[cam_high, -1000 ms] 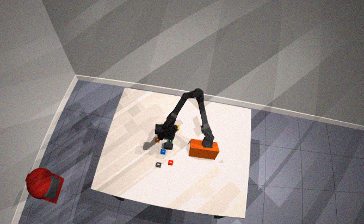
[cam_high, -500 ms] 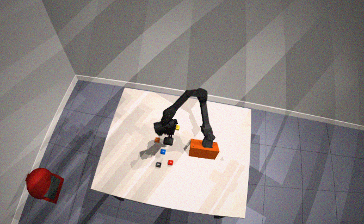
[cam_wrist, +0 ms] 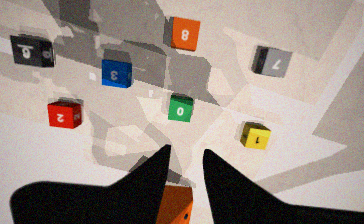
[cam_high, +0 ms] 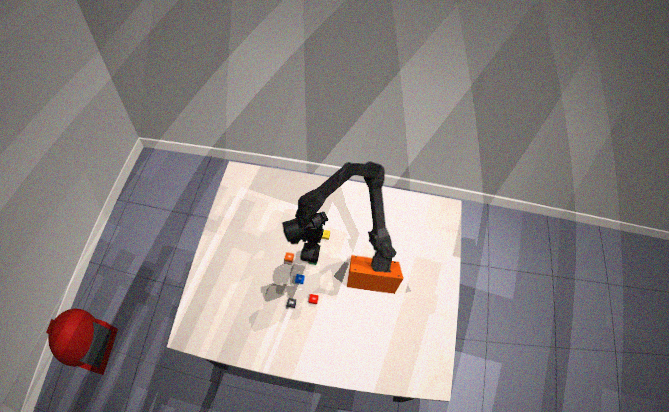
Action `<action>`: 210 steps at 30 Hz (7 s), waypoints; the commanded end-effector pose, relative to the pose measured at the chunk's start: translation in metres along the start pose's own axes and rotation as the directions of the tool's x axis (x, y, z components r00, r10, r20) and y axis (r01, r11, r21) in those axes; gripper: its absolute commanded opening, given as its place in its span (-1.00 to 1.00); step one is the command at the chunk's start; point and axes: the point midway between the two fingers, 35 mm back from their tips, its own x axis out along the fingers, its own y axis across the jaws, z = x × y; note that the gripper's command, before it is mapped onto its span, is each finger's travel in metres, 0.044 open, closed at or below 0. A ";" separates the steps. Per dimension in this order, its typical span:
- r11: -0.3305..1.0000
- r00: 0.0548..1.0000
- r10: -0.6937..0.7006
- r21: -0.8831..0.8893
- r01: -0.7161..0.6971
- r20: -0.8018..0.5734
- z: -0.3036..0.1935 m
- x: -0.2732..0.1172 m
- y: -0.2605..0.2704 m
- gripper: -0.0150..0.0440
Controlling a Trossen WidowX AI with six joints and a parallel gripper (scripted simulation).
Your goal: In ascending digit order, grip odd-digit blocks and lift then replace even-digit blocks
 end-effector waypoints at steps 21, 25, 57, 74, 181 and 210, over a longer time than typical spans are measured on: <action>1.000 1.000 -0.006 0.008 0.006 0.000 -0.019 0.080 -0.124 0.72; 1.000 1.000 -0.006 0.008 0.006 0.000 -0.019 0.080 -0.124 0.86; 1.000 1.000 -0.008 0.008 0.008 0.000 -0.019 0.116 -0.125 0.33; 1.000 1.000 -0.008 0.008 0.008 0.000 -0.019 0.116 -0.125 -0.08; 1.000 1.000 0.008 0.010 -0.008 0.002 -0.021 0.081 0.171 0.86; 1.000 1.000 0.006 0.010 -0.006 0.002 -0.021 0.115 0.170 0.33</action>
